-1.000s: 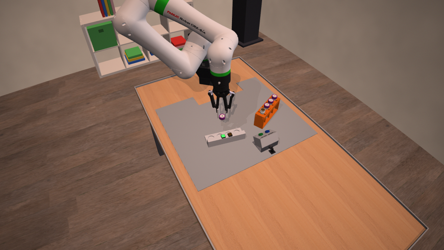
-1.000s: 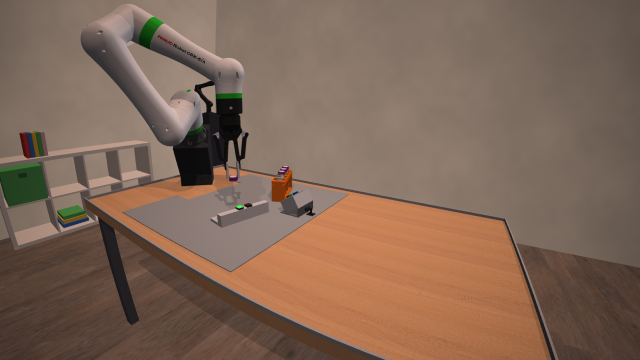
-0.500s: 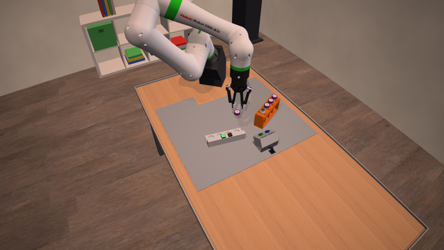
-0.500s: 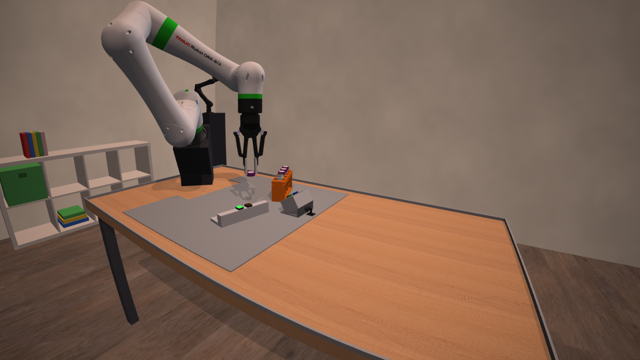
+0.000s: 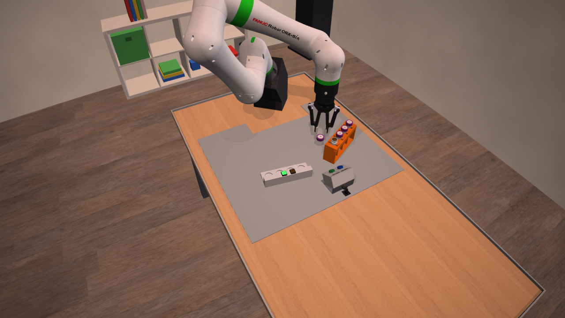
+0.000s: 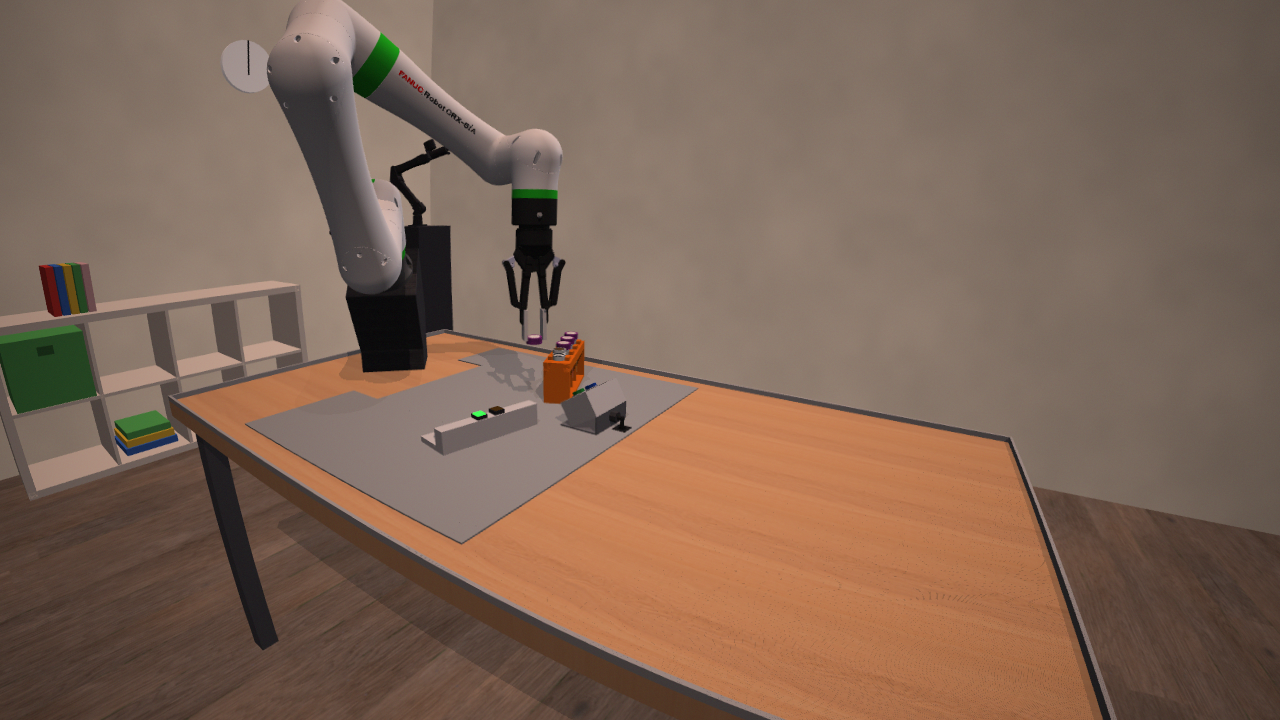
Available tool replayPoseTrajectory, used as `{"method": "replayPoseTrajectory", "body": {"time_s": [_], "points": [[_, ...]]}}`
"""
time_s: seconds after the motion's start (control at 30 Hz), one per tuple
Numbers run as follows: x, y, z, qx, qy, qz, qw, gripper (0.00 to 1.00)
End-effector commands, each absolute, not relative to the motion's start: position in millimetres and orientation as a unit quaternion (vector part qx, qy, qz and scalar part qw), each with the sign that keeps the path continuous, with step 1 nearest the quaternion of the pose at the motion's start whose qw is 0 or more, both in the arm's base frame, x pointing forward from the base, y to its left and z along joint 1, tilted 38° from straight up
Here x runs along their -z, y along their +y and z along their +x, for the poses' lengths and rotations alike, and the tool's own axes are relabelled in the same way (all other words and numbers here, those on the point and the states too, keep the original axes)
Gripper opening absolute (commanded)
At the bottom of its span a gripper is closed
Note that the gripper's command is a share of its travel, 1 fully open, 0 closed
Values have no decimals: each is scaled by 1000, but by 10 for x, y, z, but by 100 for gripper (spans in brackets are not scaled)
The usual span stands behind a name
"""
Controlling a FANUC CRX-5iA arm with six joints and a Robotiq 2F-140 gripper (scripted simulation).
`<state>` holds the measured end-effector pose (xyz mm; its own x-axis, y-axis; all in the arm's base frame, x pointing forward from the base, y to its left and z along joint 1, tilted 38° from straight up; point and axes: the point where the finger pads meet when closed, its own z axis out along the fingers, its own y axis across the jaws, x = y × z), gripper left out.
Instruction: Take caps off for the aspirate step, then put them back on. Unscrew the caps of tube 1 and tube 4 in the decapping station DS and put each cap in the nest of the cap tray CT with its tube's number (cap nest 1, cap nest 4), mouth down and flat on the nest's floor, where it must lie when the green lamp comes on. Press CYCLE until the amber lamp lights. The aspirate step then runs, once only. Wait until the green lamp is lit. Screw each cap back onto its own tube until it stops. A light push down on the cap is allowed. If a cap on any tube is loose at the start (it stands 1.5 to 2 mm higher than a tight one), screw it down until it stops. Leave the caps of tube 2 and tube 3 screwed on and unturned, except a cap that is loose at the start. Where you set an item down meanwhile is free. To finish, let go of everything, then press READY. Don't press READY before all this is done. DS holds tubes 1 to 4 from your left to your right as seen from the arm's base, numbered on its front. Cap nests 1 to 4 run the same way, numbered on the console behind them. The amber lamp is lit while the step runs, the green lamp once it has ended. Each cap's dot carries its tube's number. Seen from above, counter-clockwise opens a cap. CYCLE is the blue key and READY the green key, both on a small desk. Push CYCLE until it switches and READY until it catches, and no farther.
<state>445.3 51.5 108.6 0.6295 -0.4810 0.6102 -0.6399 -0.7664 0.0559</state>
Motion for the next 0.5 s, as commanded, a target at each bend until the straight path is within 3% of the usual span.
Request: {"method": "replayPoseTrajectory", "body": {"time_s": [0.0, 0.47], "points": [[-980, 769, 4529, -295, -315, 892, 136, 0], [-800, 1210, 4635, -295, -315, 892, 136, 0]]}}
